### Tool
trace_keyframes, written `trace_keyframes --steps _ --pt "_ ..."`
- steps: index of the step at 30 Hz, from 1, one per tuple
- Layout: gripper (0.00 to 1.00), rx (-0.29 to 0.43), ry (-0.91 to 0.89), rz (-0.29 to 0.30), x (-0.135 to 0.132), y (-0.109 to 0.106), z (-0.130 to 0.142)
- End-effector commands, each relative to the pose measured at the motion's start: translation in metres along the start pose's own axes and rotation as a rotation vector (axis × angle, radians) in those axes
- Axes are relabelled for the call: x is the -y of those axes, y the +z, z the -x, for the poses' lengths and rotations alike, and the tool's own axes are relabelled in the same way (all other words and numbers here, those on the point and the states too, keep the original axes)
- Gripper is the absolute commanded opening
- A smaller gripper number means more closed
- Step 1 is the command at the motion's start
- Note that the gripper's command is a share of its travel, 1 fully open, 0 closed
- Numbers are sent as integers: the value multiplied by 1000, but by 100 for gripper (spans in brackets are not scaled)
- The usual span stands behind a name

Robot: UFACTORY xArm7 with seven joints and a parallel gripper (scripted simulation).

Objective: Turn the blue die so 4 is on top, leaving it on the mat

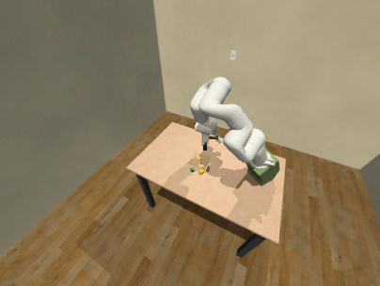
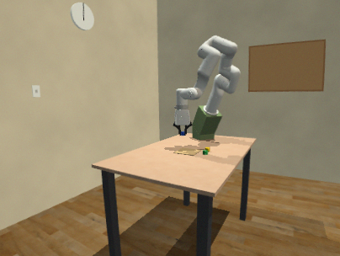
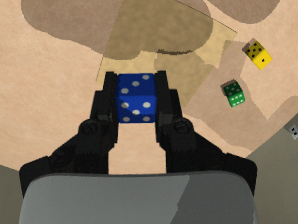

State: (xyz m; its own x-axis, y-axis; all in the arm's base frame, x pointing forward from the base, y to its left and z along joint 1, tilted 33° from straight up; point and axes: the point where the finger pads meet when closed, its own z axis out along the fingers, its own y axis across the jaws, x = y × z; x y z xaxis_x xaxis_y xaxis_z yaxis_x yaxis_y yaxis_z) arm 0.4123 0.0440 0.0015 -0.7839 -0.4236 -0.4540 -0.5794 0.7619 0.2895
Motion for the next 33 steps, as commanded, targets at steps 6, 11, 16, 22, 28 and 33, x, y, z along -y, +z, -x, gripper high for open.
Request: trace_keyframes --steps 6,11,16,22,28,33 --pt "21 15 -341 -10 -9 -2 11" --pt "21 15 -478 -12 -14 -3 16" --pt "21 13 -638 -14 -19 -3 21" --pt "21 12 -840 -16 -26 -4 27" --pt "21 10 -991 -19 -31 -5 32" --pt "21 8 -1123 -21 -35 -5 35"
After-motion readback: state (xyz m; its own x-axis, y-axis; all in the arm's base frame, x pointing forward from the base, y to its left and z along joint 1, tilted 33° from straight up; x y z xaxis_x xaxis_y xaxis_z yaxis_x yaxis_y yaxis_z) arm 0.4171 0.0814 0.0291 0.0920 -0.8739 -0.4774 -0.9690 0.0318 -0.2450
